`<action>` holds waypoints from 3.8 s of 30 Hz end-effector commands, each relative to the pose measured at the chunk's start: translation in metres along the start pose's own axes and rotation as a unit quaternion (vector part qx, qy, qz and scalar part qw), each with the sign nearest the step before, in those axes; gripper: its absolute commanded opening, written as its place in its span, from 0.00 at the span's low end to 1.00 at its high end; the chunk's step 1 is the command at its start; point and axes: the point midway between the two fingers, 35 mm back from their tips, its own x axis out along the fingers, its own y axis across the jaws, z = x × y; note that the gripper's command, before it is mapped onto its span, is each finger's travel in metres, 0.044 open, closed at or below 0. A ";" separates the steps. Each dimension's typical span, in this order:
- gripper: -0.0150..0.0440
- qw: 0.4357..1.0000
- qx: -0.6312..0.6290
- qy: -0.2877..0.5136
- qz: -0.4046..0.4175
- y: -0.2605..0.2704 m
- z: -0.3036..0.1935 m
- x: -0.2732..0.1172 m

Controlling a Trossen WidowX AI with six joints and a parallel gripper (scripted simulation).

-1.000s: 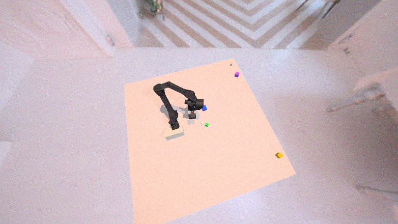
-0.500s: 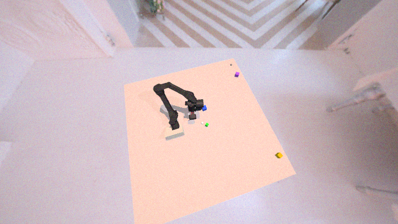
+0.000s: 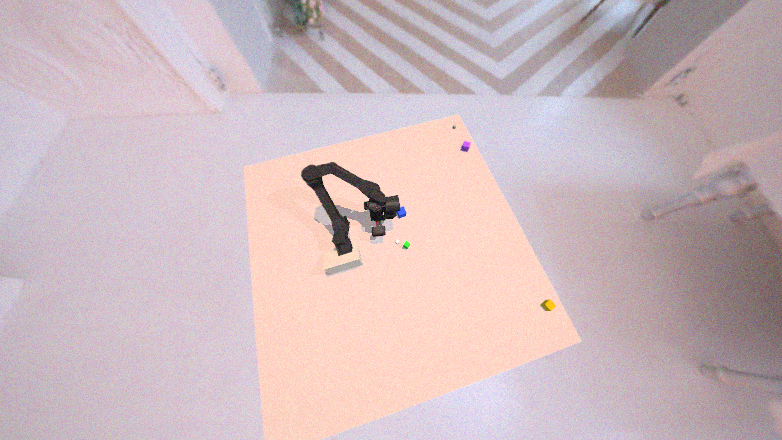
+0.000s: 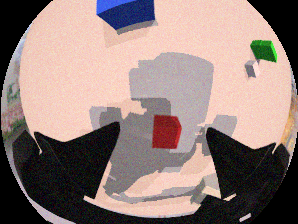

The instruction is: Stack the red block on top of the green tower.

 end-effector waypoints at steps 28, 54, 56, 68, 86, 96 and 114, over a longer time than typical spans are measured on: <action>0.34 1.000 0.003 0.000 0.003 0.000 -0.001 0.002; 0.25 1.000 0.004 0.001 0.001 -0.002 0.000 -0.073; 0.25 1.000 0.004 0.001 0.001 -0.002 0.000 -0.081; 0.25 1.000 0.010 -0.004 -0.002 -0.002 -0.001 -0.116; 0.25 1.000 0.014 -0.006 -0.002 -0.024 0.031 -0.123; 0.25 1.000 0.010 -0.005 -0.003 -0.053 0.064 -0.127; 0.25 1.000 0.003 -0.003 -0.003 -0.117 0.118 -0.121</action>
